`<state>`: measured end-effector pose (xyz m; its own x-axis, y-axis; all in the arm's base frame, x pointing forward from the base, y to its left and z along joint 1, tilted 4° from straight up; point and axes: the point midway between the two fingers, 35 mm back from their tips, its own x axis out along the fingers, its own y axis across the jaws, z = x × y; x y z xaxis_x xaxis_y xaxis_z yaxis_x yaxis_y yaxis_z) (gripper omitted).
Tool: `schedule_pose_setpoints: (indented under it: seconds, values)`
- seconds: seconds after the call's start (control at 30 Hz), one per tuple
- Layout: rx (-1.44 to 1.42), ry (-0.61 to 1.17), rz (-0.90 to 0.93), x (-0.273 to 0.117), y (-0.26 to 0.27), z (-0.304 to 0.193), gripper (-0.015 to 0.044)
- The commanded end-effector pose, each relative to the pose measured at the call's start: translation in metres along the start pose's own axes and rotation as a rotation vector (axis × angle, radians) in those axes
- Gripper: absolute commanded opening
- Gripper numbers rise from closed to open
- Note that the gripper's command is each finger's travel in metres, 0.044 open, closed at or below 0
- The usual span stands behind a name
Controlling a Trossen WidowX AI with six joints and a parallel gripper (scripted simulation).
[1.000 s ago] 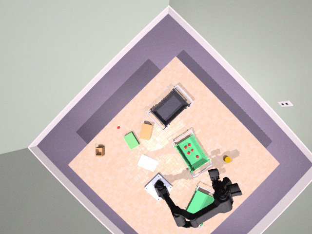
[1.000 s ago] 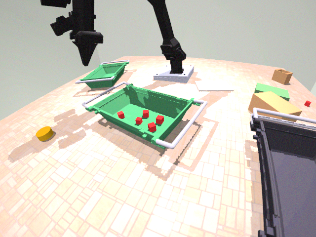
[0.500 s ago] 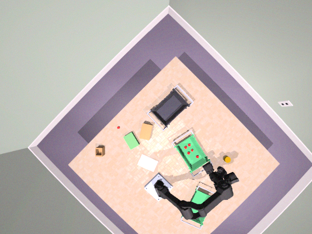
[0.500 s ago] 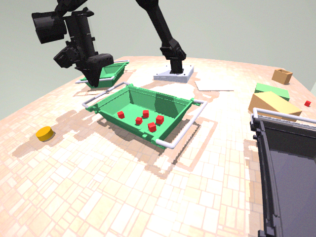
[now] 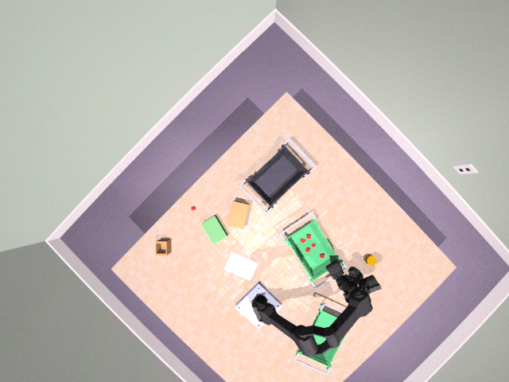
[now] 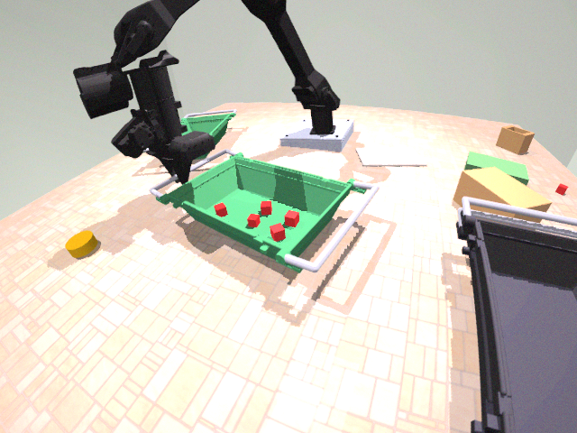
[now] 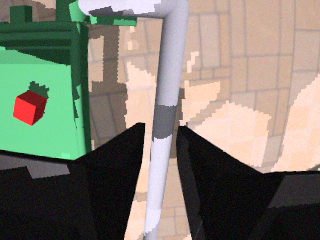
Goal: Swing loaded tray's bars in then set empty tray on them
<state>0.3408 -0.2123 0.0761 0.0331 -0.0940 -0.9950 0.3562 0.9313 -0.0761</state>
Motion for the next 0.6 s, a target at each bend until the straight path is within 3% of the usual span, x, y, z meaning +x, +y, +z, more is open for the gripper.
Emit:
schedule_pose_setpoints:
  seconds: [0.0, 0.57]
  values:
    - [-0.004, -0.001, 0.004, 0.007, 0.001, -0.001, 0.0086]
    - [-0.003, -0.001, 0.007, -0.028, 0.035, -0.001, 0.0086]
